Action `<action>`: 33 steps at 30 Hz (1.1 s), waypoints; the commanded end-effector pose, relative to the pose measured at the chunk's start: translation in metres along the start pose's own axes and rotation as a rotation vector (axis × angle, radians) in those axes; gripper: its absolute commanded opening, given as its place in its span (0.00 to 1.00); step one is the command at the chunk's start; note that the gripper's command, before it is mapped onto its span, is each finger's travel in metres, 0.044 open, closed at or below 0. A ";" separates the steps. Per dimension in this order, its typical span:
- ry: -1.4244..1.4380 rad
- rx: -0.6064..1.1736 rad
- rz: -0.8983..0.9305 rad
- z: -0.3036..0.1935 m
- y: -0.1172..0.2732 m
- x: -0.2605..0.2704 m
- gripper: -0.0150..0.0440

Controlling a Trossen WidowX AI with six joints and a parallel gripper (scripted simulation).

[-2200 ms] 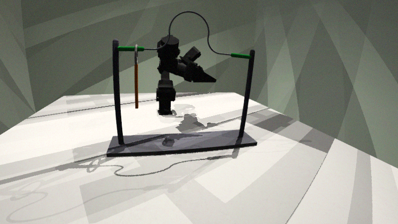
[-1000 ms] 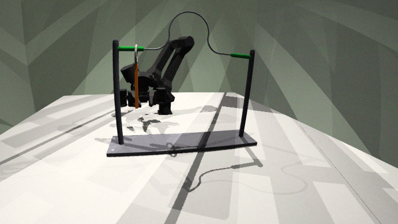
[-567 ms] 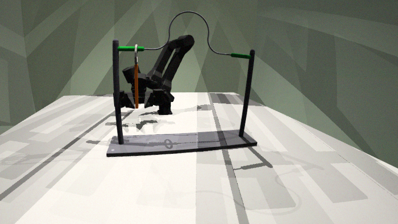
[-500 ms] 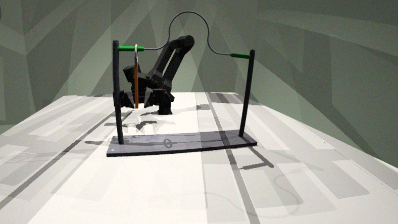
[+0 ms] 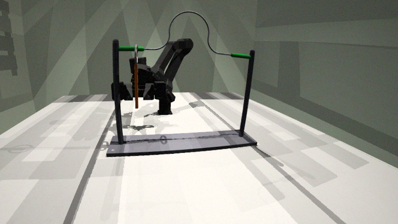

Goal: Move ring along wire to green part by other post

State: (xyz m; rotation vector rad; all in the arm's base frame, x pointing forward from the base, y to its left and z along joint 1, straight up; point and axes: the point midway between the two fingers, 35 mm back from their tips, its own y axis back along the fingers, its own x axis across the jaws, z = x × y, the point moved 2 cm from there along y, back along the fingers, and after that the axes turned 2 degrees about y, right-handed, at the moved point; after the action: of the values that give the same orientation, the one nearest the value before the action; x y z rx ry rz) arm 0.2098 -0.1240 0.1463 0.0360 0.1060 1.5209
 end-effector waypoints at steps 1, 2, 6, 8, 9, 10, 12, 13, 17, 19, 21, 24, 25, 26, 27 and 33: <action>0.000 -0.013 -0.008 0.005 -0.002 0.000 0.53; 0.000 -0.013 -0.008 0.006 -0.003 -0.001 0.53; 0.001 -0.012 -0.008 0.006 -0.008 -0.001 0.53; 0.001 -0.012 -0.008 0.007 -0.010 -0.002 0.53; 0.001 -0.012 -0.008 0.007 -0.012 -0.002 0.53; 0.001 -0.012 -0.008 0.007 -0.013 -0.002 0.53; 0.001 -0.012 -0.008 0.008 -0.016 -0.003 0.53; 0.001 -0.012 -0.008 0.008 -0.017 -0.003 0.53; 0.001 -0.013 -0.008 0.008 -0.023 -0.004 0.53; 0.001 -0.013 -0.008 0.009 -0.025 -0.004 0.53; 0.001 -0.013 -0.008 0.009 -0.028 -0.004 0.53; 0.001 -0.013 -0.008 0.009 -0.033 -0.004 0.53; 0.001 -0.013 -0.008 0.009 -0.034 -0.004 0.53; 0.001 -0.014 -0.008 0.009 -0.036 -0.005 0.53; 0.001 -0.014 -0.008 0.009 -0.037 -0.005 0.53; 0.001 -0.015 -0.008 0.009 -0.046 -0.004 0.53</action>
State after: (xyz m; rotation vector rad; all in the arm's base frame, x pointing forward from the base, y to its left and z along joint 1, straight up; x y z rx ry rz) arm 0.2499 -0.1291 0.1516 0.0217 0.1009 1.5162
